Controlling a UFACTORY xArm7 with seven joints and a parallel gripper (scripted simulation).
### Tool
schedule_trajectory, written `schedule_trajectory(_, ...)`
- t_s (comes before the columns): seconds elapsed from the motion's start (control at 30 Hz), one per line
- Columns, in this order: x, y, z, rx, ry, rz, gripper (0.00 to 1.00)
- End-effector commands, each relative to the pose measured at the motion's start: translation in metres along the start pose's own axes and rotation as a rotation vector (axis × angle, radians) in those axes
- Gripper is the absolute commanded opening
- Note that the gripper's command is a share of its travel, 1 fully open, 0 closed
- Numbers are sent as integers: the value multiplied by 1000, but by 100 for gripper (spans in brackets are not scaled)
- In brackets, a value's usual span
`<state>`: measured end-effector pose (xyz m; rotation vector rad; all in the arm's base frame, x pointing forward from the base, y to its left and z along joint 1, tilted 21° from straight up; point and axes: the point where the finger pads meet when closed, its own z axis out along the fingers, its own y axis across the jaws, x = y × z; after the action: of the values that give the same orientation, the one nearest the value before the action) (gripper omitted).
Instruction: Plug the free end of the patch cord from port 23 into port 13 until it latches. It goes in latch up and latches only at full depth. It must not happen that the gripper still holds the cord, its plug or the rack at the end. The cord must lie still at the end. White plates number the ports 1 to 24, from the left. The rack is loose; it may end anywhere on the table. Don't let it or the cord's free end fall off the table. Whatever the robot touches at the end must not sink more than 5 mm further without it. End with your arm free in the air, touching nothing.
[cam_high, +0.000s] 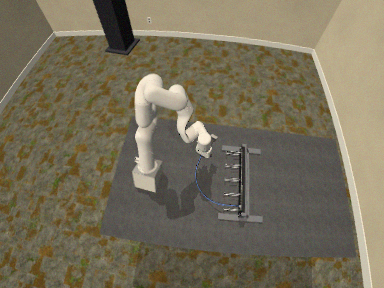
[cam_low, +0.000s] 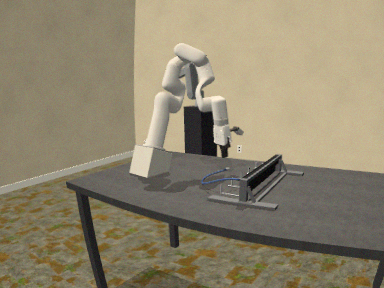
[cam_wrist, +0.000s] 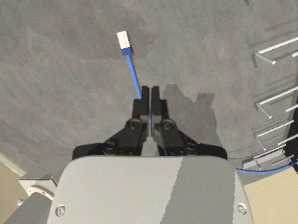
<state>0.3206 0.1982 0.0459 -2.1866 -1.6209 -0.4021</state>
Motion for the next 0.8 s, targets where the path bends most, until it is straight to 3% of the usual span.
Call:
schedule_trajectory(0.0,16,-20,4,5,-95,-137,0)
schedule_trajectory(0.17,24,-31,7,-2,-130,-218,0)
schedule_trajectory(0.77,25,-32,7,-3,-132,-221,0)
